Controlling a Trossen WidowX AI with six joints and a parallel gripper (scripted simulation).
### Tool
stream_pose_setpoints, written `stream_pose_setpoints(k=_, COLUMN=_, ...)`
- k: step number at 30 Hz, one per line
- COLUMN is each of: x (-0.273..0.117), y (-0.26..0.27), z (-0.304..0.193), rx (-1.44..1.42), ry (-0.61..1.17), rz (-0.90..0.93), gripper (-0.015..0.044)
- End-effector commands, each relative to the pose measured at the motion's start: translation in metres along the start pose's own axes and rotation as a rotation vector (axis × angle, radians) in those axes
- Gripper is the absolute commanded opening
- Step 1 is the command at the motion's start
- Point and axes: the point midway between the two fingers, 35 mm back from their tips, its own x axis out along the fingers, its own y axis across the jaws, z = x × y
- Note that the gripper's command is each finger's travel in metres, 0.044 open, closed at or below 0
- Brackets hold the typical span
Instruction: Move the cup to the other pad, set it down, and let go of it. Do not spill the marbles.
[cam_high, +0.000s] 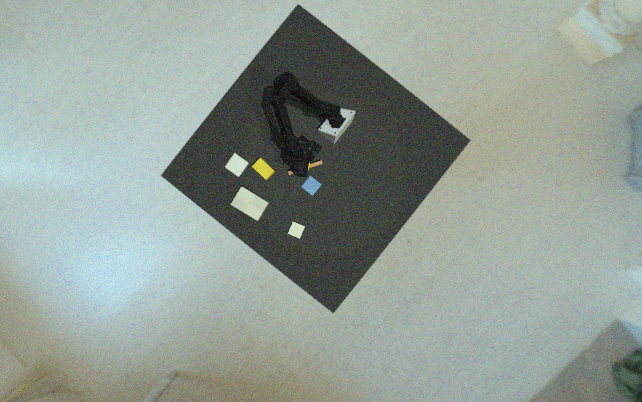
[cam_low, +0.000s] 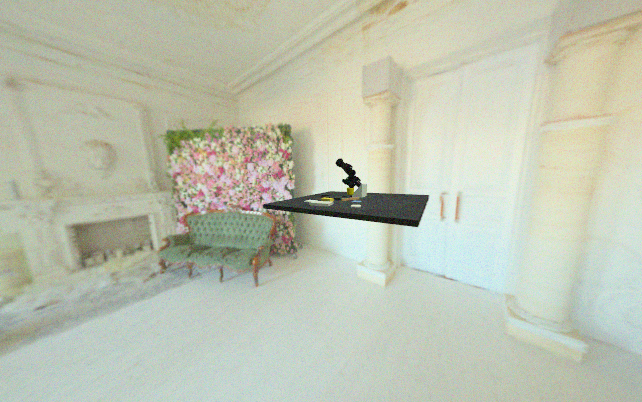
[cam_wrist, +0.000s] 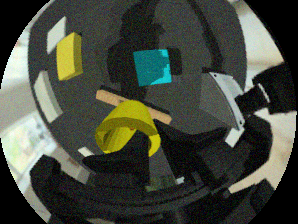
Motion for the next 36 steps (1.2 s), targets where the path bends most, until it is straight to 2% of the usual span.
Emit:
stream_pose_setpoints(k=1, x=0.001, y=-0.007, z=0.008, rx=-0.011, ry=-0.008, rz=-0.006, gripper=0.0)
stream_pose_setpoints(k=36, x=0.001, y=-0.039, z=0.059, rx=-0.013, ry=-0.01, rz=-0.008, gripper=0.0)
